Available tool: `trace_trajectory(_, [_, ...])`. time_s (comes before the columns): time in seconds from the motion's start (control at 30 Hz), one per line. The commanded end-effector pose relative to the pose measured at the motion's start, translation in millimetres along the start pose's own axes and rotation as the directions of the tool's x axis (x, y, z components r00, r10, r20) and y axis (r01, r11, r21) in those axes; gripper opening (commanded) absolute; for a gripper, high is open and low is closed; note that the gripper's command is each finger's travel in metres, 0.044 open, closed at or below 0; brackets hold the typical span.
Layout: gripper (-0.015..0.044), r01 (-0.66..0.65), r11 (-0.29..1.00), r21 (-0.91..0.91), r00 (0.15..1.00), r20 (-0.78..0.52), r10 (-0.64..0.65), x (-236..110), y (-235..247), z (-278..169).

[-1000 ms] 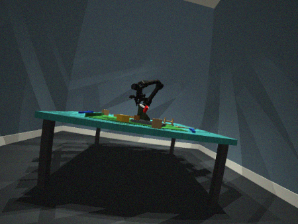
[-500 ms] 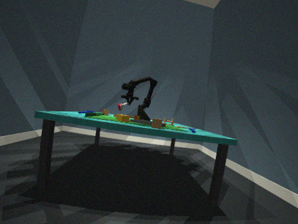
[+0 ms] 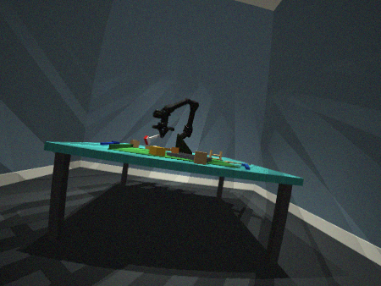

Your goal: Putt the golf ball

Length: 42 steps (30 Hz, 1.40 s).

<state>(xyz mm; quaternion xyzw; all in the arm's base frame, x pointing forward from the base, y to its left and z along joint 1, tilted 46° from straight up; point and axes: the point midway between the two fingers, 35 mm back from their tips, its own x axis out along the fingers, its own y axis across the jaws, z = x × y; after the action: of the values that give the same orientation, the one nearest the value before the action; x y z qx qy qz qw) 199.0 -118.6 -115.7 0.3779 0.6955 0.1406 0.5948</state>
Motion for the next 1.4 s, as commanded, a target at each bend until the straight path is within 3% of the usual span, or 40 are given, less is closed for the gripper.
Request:
trace_trajectory(0.0, [0.0, -0.009, 1.0, 0.007, 1.0, 0.002, 0.009, 10.2, 0.4, -1.3])
trace_trajectory(0.7, [0.0, -0.01, 1.0, 0.006, 1.0, 0.002, 0.01, 39.4, 1.0, -1.5])
trace_trajectory(1.07, [0.0, -0.004, 1.0, 0.002, 1.0, -0.004, 0.004, 37.3, 0.7, -1.5])
trace_trajectory(1.37, [0.0, -0.007, 1.0, 0.006, 1.0, 0.002, 0.007, 39.7, -26.5, -1.6])
